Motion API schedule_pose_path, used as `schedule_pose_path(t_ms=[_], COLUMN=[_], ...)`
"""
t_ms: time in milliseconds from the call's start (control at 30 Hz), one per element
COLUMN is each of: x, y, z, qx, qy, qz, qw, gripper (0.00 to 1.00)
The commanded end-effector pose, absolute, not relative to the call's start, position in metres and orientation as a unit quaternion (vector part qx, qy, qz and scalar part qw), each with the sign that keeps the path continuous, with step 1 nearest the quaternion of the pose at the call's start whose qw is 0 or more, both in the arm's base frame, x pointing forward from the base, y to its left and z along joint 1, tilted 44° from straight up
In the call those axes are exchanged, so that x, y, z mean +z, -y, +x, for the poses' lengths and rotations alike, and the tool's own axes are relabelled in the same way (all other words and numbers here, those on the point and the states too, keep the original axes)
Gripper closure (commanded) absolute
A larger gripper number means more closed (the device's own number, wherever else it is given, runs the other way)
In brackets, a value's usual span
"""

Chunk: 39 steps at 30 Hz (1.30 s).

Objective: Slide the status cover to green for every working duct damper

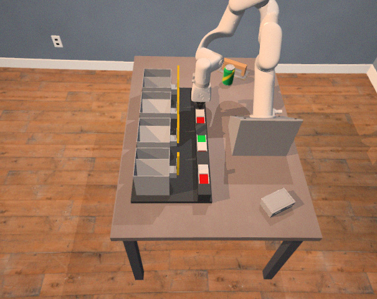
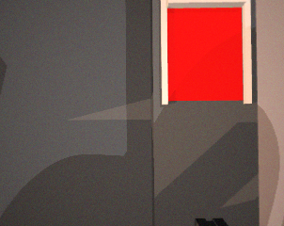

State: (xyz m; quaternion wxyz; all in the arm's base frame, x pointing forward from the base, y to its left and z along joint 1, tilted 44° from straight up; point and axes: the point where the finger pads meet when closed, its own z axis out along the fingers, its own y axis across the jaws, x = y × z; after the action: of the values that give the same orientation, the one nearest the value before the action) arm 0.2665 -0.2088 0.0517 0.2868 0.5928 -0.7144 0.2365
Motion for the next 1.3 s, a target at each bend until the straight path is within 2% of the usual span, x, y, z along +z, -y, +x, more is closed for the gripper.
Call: schedule_pose_path(t_ms=[0, 1267], x=[0.052, 0.037], y=[0.208, 0.193], z=[0.268, 0.270], qx=[0.237, 0.237], qy=[0.714, 0.714], qz=[0.593, 0.593], qw=[0.286, 0.286], gripper=[1.00, 1.00])
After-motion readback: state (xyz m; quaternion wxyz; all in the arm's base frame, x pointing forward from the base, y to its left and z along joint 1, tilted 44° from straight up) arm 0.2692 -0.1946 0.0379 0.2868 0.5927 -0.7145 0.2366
